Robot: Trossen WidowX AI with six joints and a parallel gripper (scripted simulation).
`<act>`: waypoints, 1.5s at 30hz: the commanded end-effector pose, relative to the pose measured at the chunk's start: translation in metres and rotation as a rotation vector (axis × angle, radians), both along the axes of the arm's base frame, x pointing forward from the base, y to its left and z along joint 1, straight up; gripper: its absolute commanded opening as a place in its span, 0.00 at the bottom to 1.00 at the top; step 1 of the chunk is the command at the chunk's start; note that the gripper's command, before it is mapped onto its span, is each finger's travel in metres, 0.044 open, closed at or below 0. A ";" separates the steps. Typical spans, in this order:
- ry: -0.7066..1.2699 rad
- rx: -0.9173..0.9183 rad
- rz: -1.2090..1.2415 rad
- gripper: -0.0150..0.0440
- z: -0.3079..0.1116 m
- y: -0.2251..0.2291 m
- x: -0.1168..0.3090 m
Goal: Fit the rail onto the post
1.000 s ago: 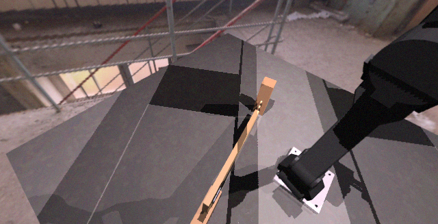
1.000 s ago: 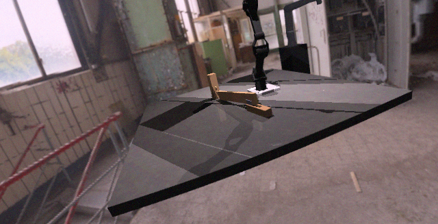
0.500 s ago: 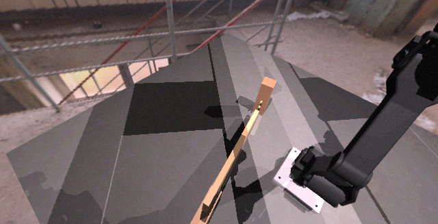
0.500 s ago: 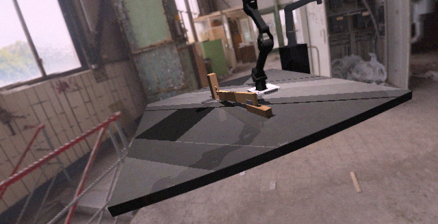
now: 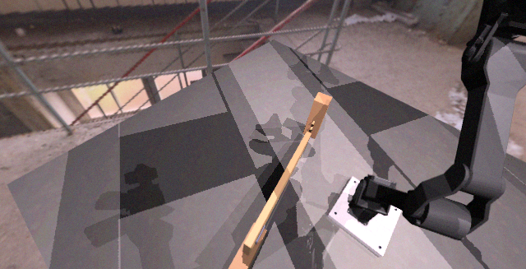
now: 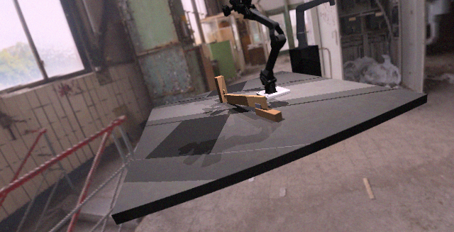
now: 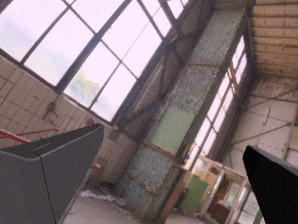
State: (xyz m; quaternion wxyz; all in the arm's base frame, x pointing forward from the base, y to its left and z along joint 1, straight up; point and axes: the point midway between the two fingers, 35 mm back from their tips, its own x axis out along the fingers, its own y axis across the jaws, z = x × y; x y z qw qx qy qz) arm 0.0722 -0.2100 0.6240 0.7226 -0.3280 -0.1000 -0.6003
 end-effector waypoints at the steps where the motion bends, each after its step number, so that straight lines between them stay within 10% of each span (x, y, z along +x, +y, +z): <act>1: 0.193 0.147 0.061 1.00 -0.050 -0.036 0.048; 26: 1.441 0.315 0.642 1.00 -0.332 0.030 0.247; 45: 2.441 -0.044 1.248 1.00 -0.504 0.156 0.196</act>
